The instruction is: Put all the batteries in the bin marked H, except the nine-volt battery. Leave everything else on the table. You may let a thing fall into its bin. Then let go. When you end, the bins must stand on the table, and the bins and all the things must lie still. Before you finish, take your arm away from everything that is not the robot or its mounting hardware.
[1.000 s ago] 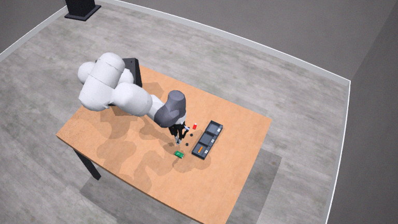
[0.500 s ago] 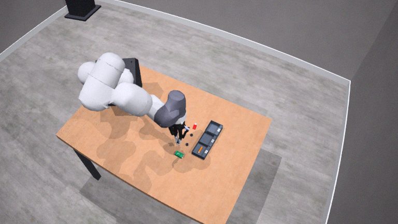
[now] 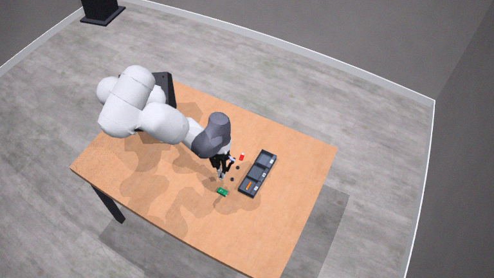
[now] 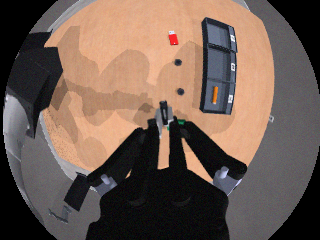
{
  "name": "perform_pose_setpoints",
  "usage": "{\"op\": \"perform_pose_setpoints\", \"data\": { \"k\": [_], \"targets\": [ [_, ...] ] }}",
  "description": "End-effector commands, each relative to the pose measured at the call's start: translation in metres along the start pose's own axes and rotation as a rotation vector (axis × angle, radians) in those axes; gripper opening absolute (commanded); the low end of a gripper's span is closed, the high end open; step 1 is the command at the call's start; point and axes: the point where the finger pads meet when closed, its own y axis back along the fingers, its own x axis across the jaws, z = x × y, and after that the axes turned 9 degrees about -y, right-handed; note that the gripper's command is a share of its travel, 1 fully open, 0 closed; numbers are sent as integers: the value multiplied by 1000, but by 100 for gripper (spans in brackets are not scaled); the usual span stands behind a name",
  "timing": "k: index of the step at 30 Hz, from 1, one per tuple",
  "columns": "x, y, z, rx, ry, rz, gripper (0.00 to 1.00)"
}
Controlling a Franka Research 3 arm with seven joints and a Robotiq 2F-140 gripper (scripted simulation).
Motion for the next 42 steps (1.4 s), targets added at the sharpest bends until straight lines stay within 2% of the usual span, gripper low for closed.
{"op": "perform_pose_setpoints", "data": {
  "k": [1,18,26,28,30,32,42],
  "targets": [
    [0,0,-1,2,1,-2,5],
    [0,0,0,2,1,-2,5],
    [46,0,-12,2,1,-2,5],
    [58,0,-16,2,-99,-2,5],
    [58,0,-16,2,-99,-2,5],
    [70,0,-19,2,-180,-2,5],
    [125,0,-33,2,-180,-2,5]
  ]
}}
